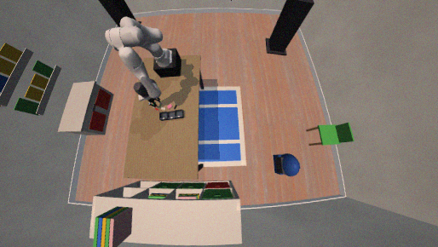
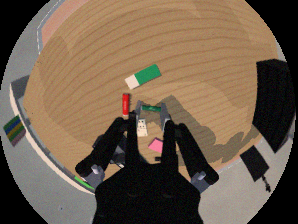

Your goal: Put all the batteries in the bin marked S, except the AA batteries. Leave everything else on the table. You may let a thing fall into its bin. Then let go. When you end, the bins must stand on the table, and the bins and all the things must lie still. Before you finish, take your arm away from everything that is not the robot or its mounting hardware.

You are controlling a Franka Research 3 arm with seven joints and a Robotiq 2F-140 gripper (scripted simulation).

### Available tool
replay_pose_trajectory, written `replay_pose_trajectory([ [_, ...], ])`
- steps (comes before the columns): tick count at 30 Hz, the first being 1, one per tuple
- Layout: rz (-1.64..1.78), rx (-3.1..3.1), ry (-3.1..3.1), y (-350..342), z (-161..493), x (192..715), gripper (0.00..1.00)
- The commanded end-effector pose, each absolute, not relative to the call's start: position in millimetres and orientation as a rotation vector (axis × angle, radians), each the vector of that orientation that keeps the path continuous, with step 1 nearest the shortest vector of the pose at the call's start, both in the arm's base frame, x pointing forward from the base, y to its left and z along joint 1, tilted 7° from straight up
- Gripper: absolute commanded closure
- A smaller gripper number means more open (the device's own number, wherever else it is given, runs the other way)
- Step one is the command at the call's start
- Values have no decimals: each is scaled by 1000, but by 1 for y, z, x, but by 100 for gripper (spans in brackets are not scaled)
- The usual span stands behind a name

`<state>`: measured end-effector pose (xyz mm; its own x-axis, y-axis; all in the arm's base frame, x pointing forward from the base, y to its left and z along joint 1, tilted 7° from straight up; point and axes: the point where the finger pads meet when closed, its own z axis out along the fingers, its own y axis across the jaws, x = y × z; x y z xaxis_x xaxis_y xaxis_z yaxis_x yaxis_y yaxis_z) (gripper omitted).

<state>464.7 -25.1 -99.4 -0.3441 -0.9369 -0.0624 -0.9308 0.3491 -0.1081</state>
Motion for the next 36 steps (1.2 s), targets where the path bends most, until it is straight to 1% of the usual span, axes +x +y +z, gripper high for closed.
replay_pose_trajectory([
  [1, -88, -1739, 2476, -26, -99, 466, 75],
  [27, -88, -1739, 2476, -26, -99, 466, 75],
  [36, -88, -1739, 2476, -26, -73, 462, 75],
])
